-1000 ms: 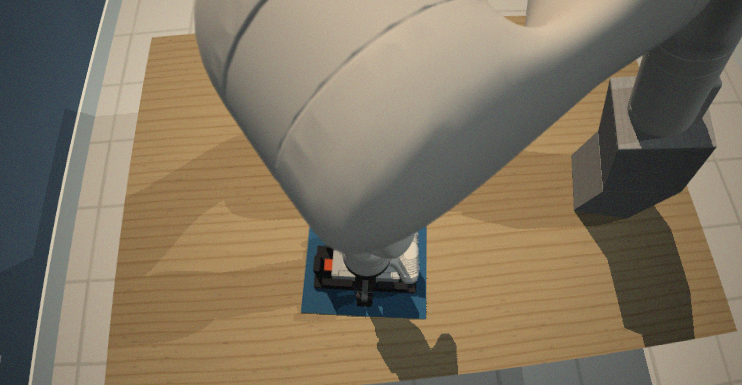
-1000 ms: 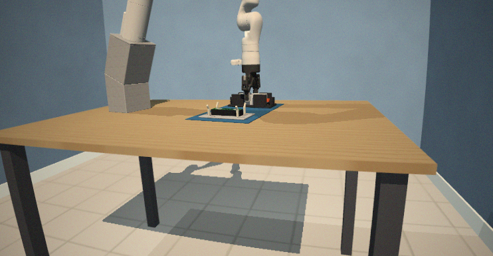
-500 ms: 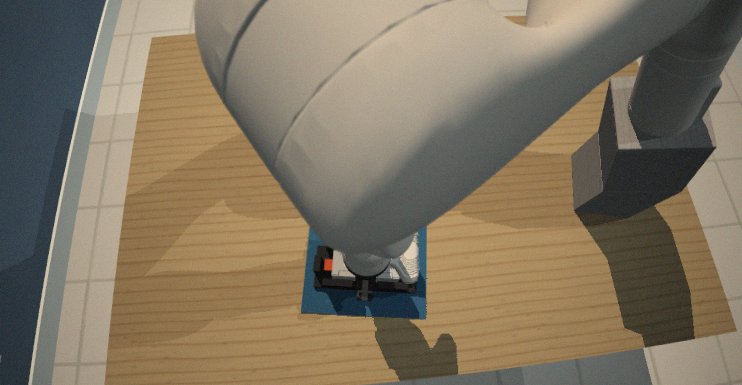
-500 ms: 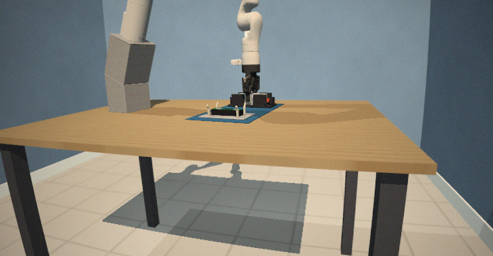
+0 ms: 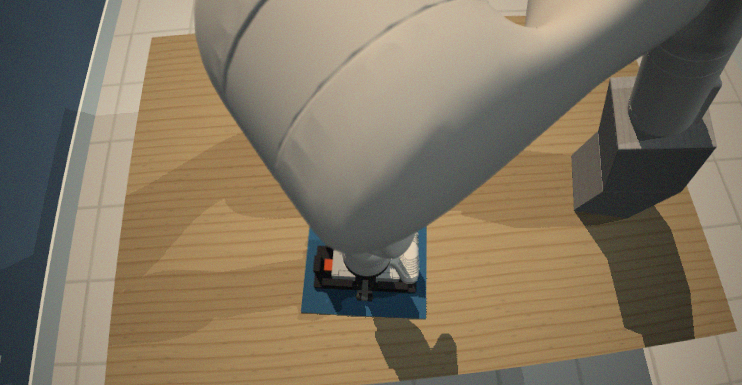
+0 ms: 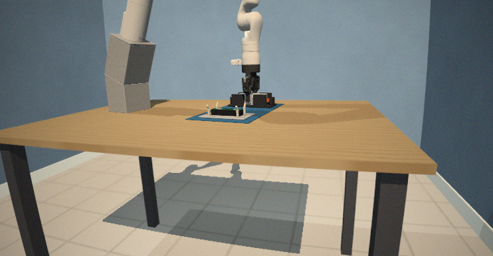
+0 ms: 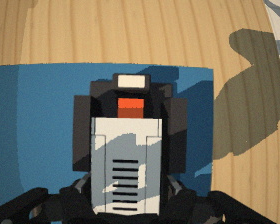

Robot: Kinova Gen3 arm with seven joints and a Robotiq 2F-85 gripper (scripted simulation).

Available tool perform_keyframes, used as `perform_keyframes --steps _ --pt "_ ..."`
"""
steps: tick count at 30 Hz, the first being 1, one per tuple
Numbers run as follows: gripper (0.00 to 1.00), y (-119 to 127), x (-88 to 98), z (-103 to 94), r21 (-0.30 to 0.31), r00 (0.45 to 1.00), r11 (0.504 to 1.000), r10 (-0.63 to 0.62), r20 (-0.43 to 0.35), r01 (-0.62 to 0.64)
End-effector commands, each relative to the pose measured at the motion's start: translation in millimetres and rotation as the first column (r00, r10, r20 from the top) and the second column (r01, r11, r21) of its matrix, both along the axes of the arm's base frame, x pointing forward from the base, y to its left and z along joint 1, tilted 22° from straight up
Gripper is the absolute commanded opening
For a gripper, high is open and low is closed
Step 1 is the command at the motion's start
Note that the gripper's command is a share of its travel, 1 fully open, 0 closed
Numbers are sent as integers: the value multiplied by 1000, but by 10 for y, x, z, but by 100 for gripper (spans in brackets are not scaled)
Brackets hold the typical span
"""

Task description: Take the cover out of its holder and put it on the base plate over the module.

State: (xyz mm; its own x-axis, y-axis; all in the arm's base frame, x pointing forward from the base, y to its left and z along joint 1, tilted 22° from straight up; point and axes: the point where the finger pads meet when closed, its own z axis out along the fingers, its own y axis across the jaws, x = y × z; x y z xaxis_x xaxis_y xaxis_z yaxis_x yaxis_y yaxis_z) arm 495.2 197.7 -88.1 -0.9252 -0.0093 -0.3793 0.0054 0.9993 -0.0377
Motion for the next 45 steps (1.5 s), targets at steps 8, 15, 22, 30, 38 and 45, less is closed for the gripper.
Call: perform_keyframes --steps 8,15,22,30,38,45 --pt "0 5 3 7 1 1000 1000 0 1 0" --pt "0 5 3 7 1 1000 1000 0 1 0" --pt "0 5 3 7 1 1000 1000 0 1 0" --pt "0 -4 2 12 0 1000 1000 -1 1 1" --pt "0 -4 2 12 0 1000 1000 -1 1 1" --pt "0 -5 1 13 -1 1000 1000 0 1 0"
